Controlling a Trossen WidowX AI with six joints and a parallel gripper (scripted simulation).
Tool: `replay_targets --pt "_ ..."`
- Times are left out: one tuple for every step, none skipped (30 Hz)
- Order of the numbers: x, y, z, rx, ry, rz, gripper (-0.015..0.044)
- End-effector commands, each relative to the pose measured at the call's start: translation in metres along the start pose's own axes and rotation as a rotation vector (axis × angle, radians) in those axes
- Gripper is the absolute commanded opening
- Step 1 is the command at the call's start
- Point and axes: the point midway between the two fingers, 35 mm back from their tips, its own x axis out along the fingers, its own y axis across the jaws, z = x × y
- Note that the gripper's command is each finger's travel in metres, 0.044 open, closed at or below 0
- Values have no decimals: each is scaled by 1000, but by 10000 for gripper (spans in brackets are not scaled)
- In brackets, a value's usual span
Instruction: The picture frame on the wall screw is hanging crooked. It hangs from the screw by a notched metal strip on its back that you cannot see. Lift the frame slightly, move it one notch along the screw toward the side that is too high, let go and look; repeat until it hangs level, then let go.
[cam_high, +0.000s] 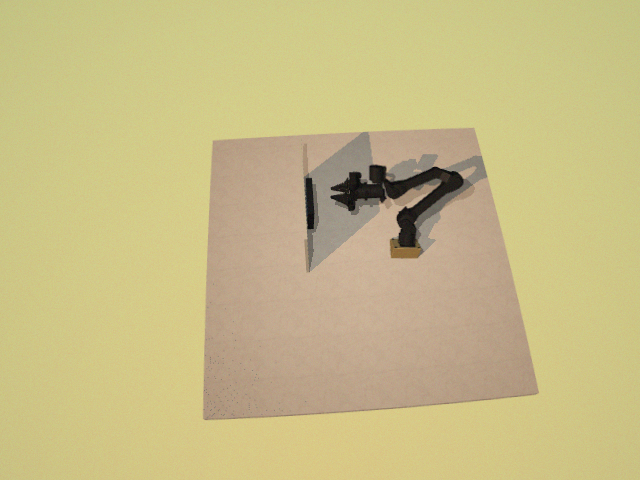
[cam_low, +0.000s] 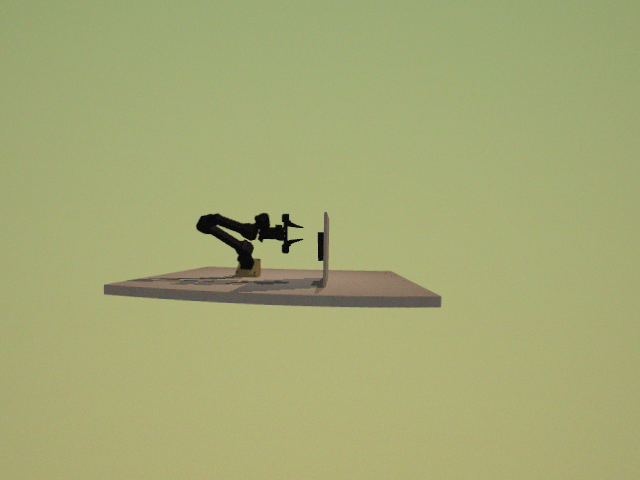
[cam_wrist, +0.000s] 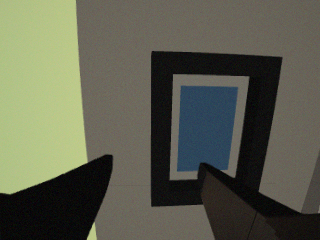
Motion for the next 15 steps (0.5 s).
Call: replay_targets --pt "-18 -8 -6 33 9 -7 260" --pt "-19 -8 -6 35 9 -7 260" --pt "-19 -8 -6 35 9 -7 260" --pt "-14 -3 -2 23 1 0 260" --pt "-17 -2 -1 35 1 -1 260" --pt "-21 1 2 56 2 -1 260" --pt "-28 5 6 83 3 -2 260" --pt "-35 8 9 110 4 -3 260" --pt "-42 11 11 137 4 -4 260" --pt "-50 14 13 164 5 -5 260" --pt "-58 17 15 191 6 -6 260" --pt "-67 19 17 218 7 -7 260" --pt "-76 22 17 245 8 -9 260" --pt "-85 24 18 272 8 -10 260" --pt "-94 25 18 299 9 -11 260"
